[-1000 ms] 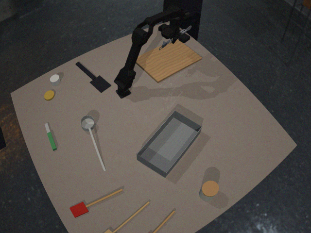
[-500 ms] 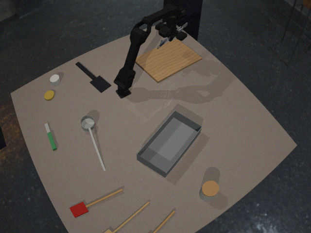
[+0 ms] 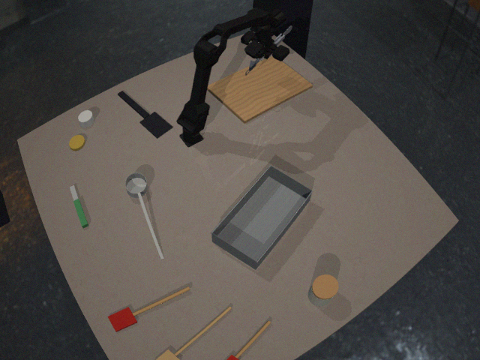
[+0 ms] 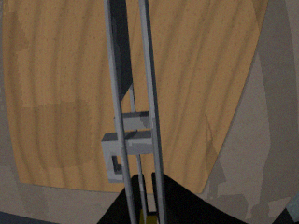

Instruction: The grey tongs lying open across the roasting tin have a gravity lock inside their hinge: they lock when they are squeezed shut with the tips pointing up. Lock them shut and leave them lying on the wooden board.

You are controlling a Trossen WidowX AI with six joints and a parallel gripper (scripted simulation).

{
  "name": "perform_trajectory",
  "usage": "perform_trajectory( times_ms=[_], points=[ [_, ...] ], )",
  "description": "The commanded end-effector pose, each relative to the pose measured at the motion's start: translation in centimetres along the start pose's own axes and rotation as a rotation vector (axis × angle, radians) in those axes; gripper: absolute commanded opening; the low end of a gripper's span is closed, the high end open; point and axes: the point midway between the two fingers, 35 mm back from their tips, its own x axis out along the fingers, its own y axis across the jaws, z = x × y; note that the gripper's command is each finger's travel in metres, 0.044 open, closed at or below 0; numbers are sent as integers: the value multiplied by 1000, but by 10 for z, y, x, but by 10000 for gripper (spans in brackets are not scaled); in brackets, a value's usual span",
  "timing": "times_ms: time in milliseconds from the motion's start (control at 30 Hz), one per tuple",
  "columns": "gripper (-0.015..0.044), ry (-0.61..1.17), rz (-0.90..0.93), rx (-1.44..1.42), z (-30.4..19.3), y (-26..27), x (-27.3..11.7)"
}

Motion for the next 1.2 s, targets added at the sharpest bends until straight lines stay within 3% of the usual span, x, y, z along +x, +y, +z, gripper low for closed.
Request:
perform_trajectory(
  times_ms=[0,1167],
  points=[
    [-150,77,-5,6,-3,0,-2],
    [-150,577,-7,10,5,1,-3]
  ],
)
